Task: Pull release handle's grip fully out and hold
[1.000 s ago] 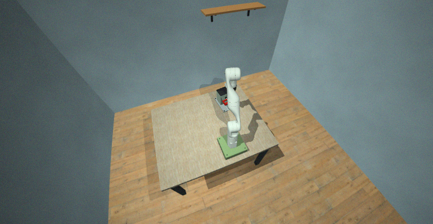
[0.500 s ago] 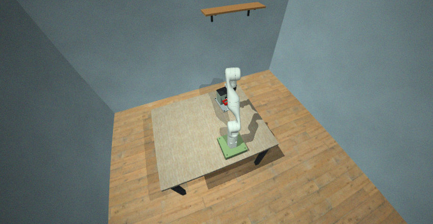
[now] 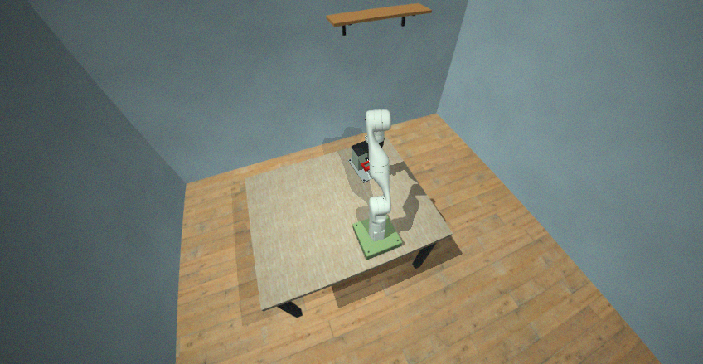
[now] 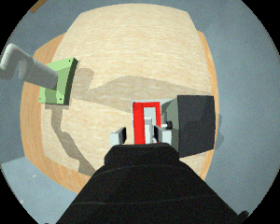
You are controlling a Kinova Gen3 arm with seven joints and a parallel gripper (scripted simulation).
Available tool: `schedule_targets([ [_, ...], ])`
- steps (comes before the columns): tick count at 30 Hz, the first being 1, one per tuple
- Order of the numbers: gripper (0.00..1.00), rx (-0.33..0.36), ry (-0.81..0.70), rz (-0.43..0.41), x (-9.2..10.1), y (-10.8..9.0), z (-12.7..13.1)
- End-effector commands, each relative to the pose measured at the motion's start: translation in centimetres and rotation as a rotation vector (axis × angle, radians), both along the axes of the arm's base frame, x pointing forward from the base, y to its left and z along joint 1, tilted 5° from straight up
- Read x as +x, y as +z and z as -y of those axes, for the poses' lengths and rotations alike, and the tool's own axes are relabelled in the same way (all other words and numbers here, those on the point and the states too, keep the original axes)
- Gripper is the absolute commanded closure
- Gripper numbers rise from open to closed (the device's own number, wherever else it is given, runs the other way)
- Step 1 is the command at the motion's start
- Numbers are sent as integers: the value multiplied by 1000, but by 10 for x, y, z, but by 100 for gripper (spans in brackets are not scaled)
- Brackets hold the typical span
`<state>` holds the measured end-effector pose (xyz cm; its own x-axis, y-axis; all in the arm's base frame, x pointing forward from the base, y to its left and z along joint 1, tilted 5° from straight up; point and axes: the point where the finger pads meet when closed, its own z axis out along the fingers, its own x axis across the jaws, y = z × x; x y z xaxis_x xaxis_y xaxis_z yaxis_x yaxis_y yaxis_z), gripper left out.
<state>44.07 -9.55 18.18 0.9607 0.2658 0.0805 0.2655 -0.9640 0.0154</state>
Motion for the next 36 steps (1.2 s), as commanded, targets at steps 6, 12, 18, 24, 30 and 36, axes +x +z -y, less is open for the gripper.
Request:
schedule_targets([
  [6,0,-3,15,1,0,1,-2],
  [12,0,-4,13,3,1,-2,-1],
  [18,0,-5,11,6,1,-5,-1],
  [24,0,-5,10,6,2,-10,-1],
  [30,0,-5,10,6,2,-18,-1],
  [36,0,-5,10,6,2,-24,-1],
])
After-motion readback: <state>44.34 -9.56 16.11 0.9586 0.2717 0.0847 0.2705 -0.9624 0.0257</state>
